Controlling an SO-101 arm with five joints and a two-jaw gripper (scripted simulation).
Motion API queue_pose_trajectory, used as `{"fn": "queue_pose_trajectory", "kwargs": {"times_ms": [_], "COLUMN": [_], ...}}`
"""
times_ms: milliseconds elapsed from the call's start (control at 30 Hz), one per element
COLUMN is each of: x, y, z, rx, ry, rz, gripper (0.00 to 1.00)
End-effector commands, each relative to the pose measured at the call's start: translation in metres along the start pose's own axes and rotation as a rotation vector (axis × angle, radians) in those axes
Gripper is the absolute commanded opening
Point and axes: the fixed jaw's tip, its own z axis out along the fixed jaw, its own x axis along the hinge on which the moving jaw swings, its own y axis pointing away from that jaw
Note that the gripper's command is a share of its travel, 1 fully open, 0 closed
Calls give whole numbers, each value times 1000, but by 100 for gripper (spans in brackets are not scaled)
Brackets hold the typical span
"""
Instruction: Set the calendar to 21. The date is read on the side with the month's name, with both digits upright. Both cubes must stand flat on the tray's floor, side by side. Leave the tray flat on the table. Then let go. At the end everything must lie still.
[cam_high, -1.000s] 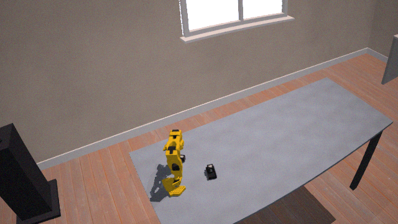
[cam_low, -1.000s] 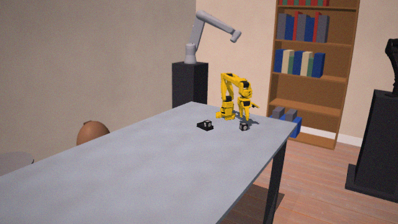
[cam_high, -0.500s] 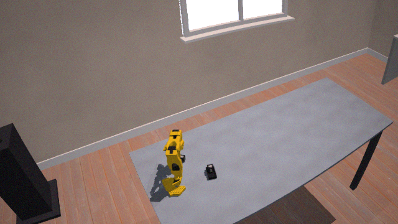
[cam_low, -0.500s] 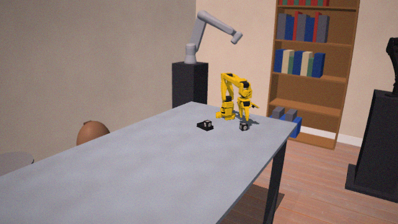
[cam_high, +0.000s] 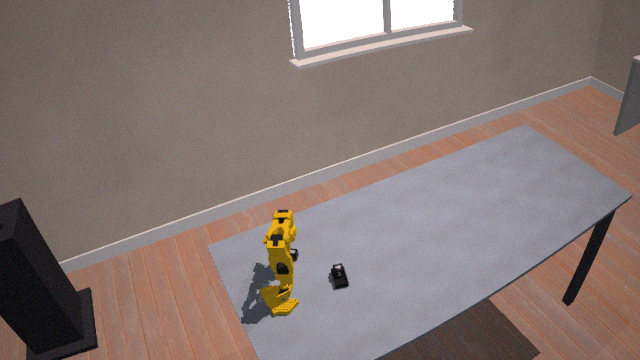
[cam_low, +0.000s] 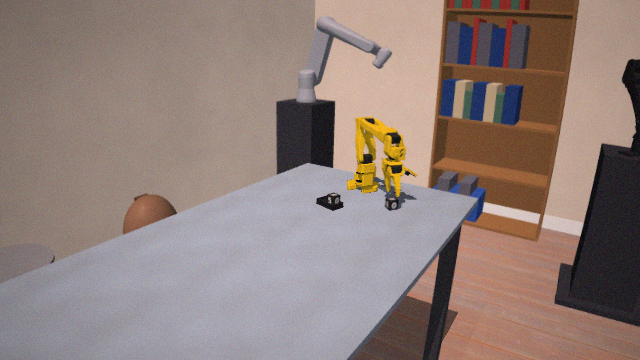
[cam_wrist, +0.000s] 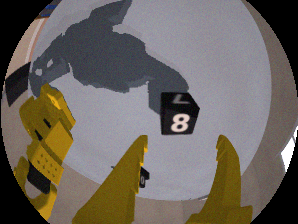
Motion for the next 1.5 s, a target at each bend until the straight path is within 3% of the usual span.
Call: {"fn": "queue_pose_trajectory", "kwargs": {"times_ms": [0,467,733,1467], "x": [1,1,1,1], "y": [-3,-3,-2,-3], "z": [1,23,29,31], "rx": [20,20,20,20], "ry": [-5,-5,-5,-5], "rz": [-3,-3,-3,-3], "gripper": [35,35,35,33]}}
